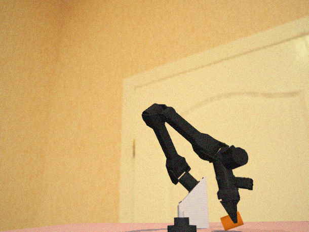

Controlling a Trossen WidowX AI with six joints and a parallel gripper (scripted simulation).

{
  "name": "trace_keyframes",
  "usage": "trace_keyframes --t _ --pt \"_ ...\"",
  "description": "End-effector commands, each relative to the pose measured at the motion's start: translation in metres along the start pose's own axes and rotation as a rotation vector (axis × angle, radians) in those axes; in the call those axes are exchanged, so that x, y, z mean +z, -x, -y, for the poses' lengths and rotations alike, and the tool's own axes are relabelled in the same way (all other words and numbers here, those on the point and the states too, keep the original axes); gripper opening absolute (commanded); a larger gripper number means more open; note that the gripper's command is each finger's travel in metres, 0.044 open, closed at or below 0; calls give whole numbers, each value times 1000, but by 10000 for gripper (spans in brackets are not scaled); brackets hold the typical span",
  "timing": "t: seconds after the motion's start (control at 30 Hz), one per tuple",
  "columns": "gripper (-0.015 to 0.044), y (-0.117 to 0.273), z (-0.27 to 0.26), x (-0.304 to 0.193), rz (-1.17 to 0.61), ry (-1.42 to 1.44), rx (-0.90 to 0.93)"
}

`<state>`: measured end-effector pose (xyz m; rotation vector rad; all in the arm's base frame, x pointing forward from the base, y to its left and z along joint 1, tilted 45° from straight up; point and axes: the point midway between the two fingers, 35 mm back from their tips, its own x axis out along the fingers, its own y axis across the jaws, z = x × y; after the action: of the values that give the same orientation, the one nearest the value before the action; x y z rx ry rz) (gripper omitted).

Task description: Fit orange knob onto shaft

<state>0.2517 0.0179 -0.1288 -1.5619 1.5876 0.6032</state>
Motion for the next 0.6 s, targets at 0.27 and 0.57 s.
trace_keyframes --t 0.27,0.57 --pt "181 6 0 -13 215 3 1" --pt "181 9 -1 -23 369 4 2"
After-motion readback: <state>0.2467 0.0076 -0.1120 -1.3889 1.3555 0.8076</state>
